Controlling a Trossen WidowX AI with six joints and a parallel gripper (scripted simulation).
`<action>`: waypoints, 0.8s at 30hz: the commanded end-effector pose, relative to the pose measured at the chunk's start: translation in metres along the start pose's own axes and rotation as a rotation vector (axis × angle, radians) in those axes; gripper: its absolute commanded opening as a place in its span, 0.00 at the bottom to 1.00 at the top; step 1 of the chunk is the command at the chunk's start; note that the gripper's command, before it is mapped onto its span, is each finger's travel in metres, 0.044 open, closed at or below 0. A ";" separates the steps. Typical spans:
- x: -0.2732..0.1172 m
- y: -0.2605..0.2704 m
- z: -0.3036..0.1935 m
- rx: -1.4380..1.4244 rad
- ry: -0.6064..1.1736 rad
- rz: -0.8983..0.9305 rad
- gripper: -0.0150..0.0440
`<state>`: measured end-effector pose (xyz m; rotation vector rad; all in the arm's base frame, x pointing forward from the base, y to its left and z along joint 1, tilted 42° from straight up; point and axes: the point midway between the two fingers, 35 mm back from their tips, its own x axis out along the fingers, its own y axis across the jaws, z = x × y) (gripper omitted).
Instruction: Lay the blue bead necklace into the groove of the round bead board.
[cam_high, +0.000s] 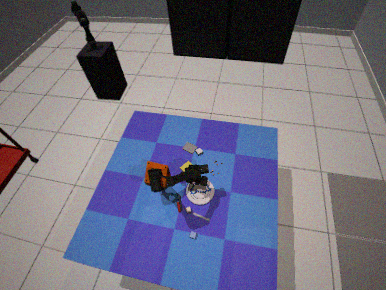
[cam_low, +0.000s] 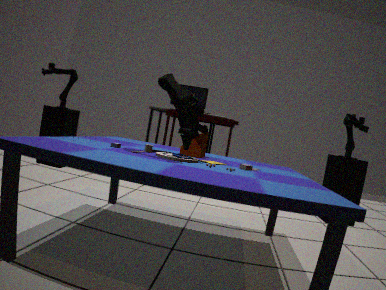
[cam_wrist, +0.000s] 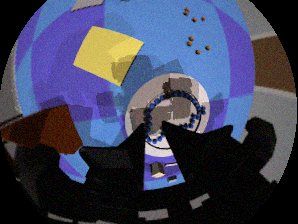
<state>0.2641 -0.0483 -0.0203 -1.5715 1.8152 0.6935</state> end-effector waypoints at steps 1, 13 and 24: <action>0.006 0.001 0.000 -0.007 0.003 0.002 0.46; 0.025 0.002 -0.001 -0.012 0.004 0.005 0.46; 0.028 0.001 -0.001 -0.007 -0.001 0.005 0.37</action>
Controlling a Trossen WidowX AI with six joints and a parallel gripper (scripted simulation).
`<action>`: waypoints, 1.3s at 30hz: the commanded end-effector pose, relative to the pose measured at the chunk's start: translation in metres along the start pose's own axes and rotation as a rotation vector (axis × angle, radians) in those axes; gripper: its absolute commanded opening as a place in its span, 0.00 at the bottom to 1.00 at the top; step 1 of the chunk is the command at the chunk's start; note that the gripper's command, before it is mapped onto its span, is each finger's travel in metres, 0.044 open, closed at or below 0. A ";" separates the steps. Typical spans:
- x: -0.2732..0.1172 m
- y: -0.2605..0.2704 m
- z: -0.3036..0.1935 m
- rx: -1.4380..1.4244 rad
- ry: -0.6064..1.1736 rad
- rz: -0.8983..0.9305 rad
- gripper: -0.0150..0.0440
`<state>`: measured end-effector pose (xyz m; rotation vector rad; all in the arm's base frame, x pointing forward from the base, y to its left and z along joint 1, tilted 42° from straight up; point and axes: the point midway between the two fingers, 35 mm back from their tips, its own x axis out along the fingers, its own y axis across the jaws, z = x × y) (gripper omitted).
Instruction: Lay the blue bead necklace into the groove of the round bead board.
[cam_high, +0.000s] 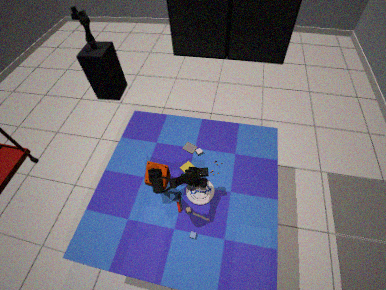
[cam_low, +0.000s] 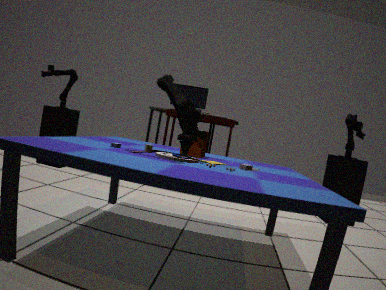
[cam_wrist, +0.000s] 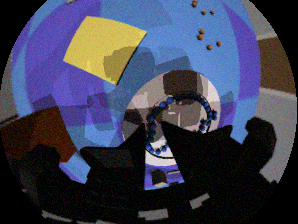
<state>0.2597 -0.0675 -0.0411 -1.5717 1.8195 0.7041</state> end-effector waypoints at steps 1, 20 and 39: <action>0.000 0.000 0.000 0.001 0.000 -0.001 0.32; 0.000 0.000 0.000 0.001 0.000 -0.001 0.25; 0.000 0.000 0.000 0.001 0.000 -0.001 0.25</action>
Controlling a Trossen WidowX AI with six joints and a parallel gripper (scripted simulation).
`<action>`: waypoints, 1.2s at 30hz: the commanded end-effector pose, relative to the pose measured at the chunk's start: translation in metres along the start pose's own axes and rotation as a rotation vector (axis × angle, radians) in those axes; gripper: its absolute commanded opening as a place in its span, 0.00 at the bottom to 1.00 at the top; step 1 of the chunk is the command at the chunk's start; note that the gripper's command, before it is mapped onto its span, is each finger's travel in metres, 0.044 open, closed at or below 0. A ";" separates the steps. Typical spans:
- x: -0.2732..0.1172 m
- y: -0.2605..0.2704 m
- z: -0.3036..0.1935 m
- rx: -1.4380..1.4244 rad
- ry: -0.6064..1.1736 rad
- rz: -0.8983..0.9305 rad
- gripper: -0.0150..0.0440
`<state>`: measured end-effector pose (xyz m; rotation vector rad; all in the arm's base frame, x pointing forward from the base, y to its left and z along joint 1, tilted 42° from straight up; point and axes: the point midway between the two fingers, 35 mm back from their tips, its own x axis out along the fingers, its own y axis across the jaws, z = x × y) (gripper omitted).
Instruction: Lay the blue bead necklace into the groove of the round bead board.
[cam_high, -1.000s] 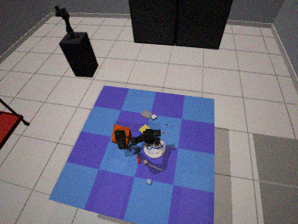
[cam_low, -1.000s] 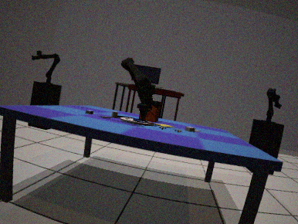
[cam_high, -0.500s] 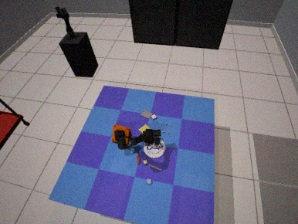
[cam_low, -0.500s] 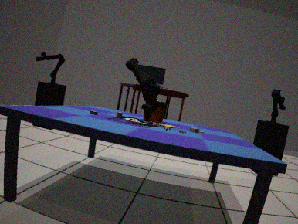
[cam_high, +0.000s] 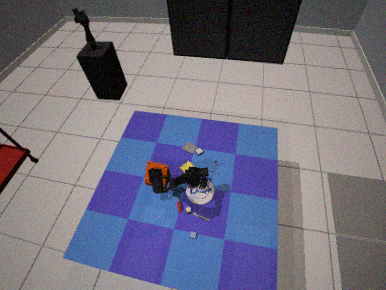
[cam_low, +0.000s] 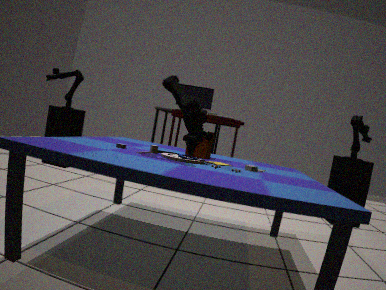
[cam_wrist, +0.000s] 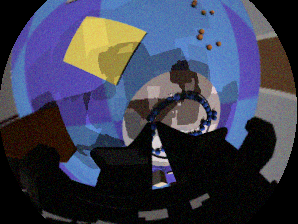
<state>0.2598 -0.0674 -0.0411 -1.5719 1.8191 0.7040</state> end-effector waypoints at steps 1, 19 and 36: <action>-0.001 0.000 0.000 0.000 0.000 -0.001 0.25; -0.004 0.009 0.000 -0.007 0.004 0.001 0.25; -0.001 0.007 0.000 0.001 0.002 -0.002 0.74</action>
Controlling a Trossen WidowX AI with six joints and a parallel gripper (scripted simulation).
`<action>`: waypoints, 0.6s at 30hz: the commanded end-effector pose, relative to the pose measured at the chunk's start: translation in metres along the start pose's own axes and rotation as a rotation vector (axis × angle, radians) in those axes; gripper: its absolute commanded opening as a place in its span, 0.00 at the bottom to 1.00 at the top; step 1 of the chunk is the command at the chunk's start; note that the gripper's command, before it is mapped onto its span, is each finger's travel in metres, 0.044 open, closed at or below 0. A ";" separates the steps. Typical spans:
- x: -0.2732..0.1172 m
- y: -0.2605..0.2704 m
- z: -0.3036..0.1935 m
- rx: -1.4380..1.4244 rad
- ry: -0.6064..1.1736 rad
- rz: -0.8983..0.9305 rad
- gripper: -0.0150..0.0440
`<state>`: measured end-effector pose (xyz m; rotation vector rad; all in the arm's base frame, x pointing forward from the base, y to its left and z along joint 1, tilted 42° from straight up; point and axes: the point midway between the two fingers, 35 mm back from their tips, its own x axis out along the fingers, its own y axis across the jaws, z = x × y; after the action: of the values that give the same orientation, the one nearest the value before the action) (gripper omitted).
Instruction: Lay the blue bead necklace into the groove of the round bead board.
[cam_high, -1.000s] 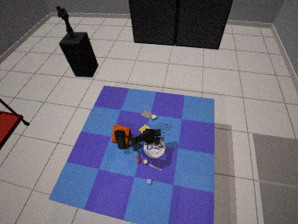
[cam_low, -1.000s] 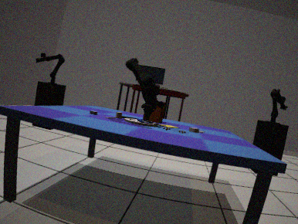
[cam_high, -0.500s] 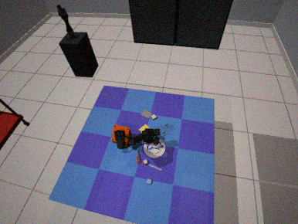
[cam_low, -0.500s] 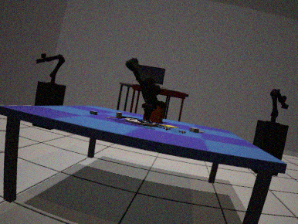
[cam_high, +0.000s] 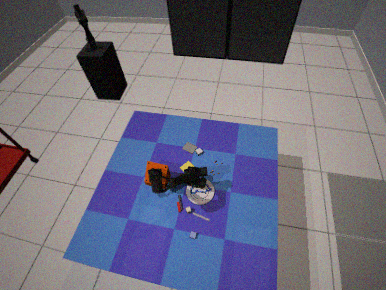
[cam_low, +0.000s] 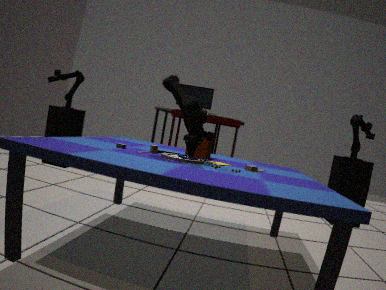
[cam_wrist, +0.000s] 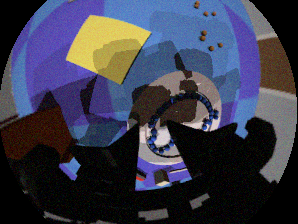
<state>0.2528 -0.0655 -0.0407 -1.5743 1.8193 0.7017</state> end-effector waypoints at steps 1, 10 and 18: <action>0.000 0.000 0.000 0.001 0.000 -0.001 0.79; -0.005 0.001 0.000 -0.007 0.002 0.003 1.00; -0.005 0.001 0.000 -0.007 0.002 0.003 1.00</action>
<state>0.2524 -0.0625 -0.0372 -1.5821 1.8232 0.7114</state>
